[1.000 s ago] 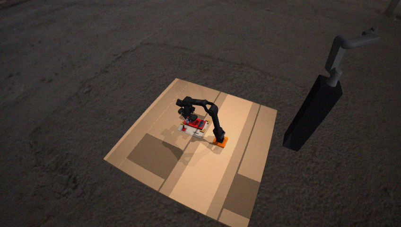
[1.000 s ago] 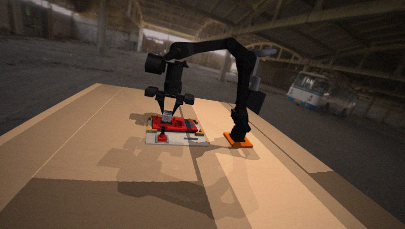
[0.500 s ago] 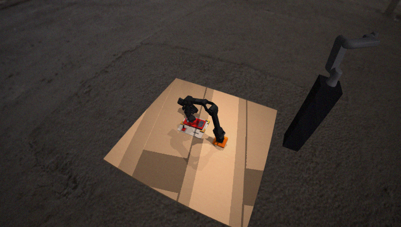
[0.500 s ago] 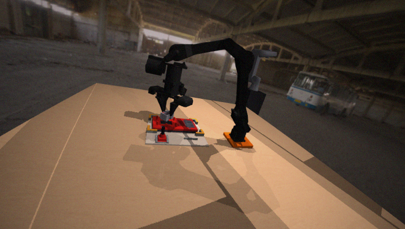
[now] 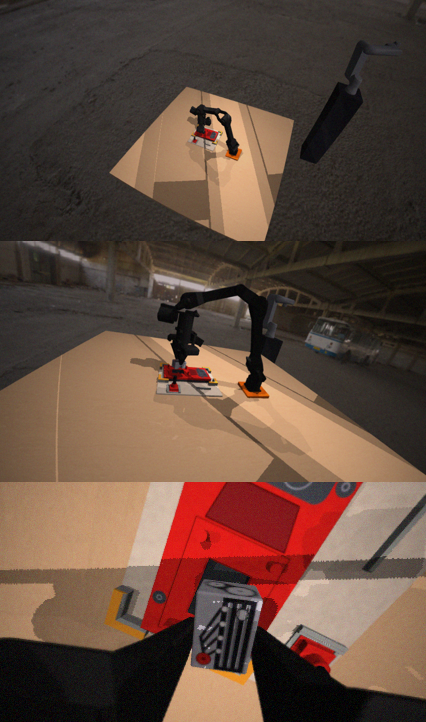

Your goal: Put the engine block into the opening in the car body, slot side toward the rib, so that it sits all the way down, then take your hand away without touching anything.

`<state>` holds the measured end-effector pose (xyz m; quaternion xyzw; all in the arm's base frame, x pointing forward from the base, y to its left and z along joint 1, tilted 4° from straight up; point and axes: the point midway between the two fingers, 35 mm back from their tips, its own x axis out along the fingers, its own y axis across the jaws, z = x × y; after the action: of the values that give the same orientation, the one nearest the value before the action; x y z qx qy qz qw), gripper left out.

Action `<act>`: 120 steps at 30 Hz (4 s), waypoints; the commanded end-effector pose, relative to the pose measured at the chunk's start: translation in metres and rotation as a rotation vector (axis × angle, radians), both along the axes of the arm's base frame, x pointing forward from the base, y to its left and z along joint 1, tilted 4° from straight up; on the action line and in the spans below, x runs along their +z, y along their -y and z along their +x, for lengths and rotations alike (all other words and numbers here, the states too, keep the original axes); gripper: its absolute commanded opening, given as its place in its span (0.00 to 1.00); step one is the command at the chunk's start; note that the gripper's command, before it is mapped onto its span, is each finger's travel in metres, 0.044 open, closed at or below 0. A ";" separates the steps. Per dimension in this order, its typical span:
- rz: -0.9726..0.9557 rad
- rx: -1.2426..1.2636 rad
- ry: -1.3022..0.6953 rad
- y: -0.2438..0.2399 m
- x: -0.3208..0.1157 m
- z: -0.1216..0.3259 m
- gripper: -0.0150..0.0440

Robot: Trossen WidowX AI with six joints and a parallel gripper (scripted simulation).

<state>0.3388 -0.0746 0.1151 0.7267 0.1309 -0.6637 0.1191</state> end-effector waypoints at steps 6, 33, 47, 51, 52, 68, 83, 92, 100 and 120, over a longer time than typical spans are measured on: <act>0.028 -0.286 -0.009 0.010 -0.005 -0.001 0.25; 0.032 -0.334 -0.010 0.010 -0.005 0.000 0.52; 0.017 -0.159 -0.004 0.009 -0.005 0.000 0.52; 0.023 -0.226 -0.007 0.009 -0.005 0.000 0.52; 0.026 -0.254 -0.008 0.009 -0.005 0.000 0.52; 0.030 -0.308 -0.009 0.009 -0.005 0.000 0.52; 0.027 -0.274 -0.008 0.008 -0.005 0.000 0.52; 0.039 -0.413 -0.013 0.008 -0.005 0.000 0.52; 0.030 -0.306 -0.009 0.008 -0.005 0.000 0.52; 0.032 -0.330 -0.010 0.008 -0.005 0.000 0.52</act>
<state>0.3380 -0.0828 0.1098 0.7354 0.0439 -0.6758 0.0224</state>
